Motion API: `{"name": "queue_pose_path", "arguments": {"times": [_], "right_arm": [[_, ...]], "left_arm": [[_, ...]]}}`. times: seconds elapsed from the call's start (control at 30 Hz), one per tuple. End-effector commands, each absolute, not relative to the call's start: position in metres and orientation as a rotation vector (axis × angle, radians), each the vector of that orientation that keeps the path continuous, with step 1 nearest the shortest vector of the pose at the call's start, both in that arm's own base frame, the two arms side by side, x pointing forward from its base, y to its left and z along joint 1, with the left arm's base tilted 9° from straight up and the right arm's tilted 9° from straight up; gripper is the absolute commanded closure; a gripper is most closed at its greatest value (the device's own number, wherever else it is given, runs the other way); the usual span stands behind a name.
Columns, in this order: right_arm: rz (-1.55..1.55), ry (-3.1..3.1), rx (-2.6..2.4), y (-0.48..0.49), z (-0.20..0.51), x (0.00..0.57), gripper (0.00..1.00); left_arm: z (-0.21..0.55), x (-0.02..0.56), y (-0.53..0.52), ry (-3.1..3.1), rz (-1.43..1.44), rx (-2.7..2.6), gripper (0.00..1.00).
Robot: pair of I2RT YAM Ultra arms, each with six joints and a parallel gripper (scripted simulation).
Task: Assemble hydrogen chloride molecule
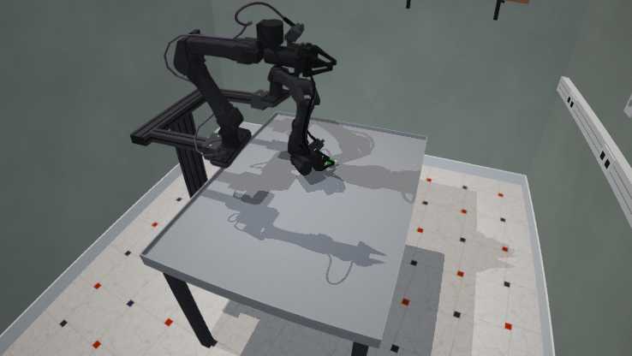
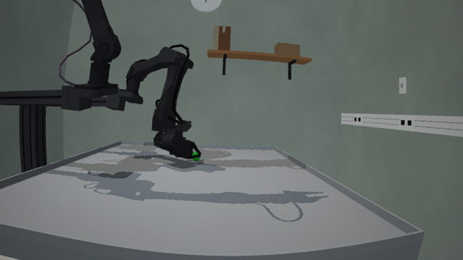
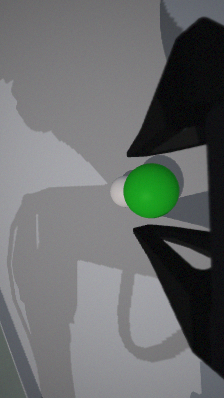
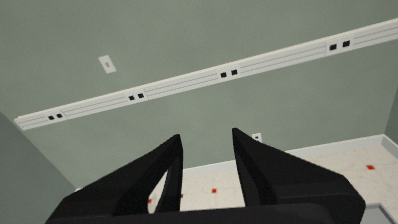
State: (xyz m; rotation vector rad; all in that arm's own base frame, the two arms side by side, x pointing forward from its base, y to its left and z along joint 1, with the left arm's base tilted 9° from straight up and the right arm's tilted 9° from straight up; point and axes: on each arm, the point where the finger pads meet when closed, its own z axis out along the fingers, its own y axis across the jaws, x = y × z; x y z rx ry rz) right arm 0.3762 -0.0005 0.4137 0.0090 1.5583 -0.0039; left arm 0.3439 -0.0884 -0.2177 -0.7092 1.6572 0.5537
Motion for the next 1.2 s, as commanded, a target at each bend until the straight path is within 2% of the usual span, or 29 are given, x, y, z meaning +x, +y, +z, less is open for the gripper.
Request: {"name": "queue_pose_path", "arguments": {"times": [0.0, 0.6, 1.17], "right_arm": [[0.003, 1.483, -0.015, 0.005, 0.446, 0.365, 0.64], [0.003, 1.483, -0.015, 0.005, 0.446, 0.365, 0.64], [0.003, 1.483, -0.015, 0.005, 0.446, 0.365, 0.64]], "left_arm": [[-0.201, 0.347, -0.1, 1.629, 0.541, -0.696, 0.51], [-0.205, 0.345, -0.098, 1.63, 0.543, -0.695, 0.51], [-0.134, 0.336, -0.105, 1.651, 0.551, -0.711, 0.51]]}}
